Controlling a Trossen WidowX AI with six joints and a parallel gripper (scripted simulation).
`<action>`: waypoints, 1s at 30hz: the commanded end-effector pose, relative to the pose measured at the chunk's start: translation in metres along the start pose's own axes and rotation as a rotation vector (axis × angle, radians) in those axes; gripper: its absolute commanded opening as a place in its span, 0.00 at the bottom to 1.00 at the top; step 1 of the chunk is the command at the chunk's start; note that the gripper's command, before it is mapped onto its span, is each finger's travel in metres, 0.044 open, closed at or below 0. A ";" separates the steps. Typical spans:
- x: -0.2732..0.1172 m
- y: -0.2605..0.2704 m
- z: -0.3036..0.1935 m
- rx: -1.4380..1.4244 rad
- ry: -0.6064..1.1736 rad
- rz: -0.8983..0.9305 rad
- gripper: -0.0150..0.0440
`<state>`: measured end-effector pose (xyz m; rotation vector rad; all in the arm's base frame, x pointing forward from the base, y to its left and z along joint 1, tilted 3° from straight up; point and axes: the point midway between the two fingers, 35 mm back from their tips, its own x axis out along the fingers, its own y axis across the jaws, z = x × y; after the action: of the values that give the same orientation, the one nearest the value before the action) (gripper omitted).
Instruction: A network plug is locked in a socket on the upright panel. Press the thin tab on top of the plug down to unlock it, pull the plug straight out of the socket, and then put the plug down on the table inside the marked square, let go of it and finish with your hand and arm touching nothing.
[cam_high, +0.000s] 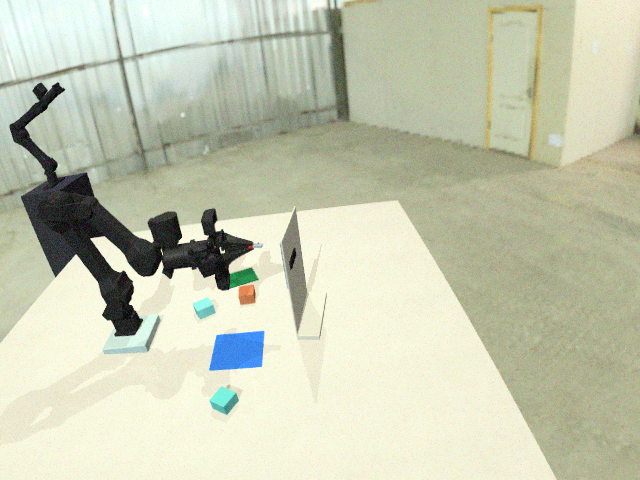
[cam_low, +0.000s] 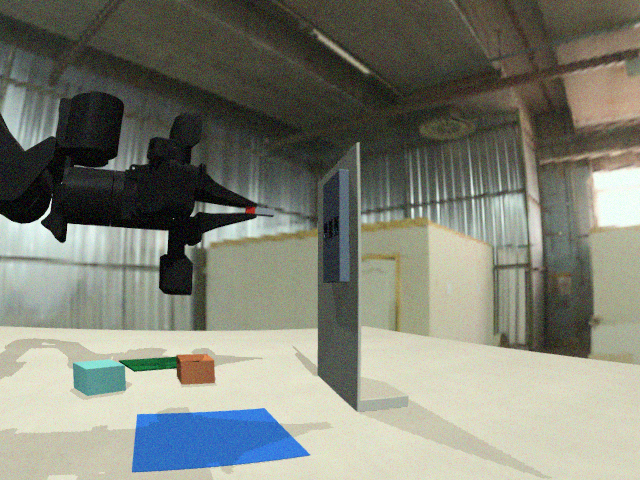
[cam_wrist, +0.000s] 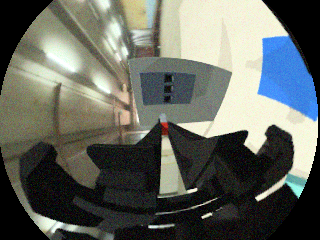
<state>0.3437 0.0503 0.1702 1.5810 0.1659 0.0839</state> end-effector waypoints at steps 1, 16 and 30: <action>-0.002 0.013 0.000 0.002 0.003 0.014 0.25; -0.016 0.035 0.001 0.004 0.002 0.011 0.25; -0.006 -0.001 0.032 0.019 -0.093 -0.220 0.25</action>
<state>0.3385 0.0273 0.1794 1.5777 0.2351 -0.0805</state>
